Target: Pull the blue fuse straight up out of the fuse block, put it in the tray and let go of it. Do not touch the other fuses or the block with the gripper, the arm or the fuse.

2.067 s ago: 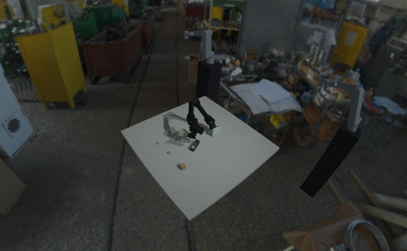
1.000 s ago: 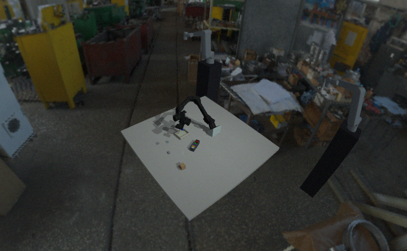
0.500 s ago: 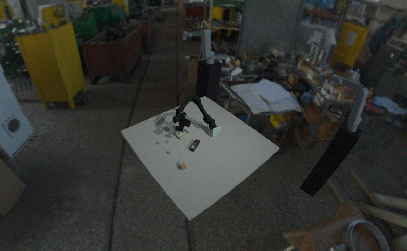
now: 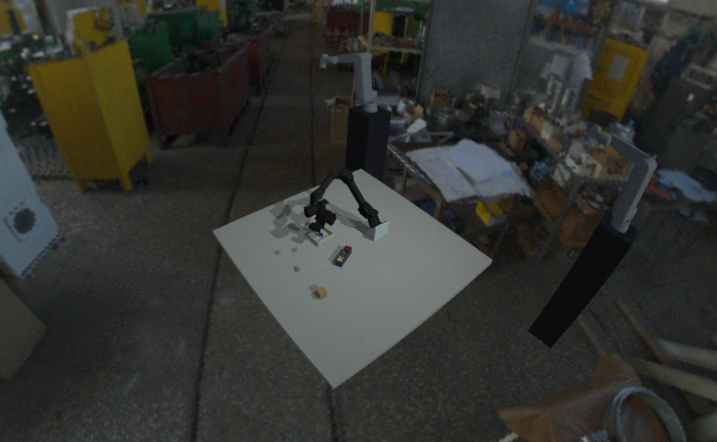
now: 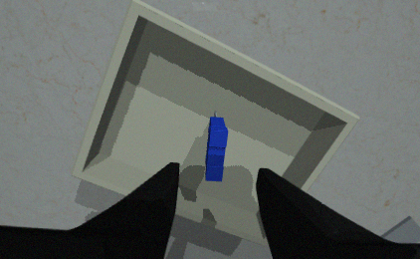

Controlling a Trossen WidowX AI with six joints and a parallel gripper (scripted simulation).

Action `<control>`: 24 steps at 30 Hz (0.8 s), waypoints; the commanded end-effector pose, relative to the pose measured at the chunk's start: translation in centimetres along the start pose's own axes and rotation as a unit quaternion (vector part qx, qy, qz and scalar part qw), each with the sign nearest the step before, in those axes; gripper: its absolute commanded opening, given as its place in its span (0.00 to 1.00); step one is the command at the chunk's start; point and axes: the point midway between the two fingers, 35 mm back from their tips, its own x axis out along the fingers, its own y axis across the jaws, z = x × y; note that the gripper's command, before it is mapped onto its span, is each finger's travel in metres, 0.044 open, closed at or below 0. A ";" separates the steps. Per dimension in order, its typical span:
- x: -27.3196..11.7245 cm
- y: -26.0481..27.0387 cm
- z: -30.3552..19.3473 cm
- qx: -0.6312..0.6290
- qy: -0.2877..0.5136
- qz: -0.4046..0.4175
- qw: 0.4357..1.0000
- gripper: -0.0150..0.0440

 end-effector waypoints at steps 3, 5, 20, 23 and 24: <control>0.0 0.0 0.0 0.001 0.000 0.000 1.000 0.79; -0.8 0.0 0.0 0.000 0.000 0.000 1.000 0.81; -3.6 0.1 0.1 -0.004 0.001 0.002 1.000 0.81; -3.6 0.1 0.1 -0.004 0.001 0.002 1.000 0.81; -3.6 0.1 0.1 -0.004 0.001 0.002 1.000 0.81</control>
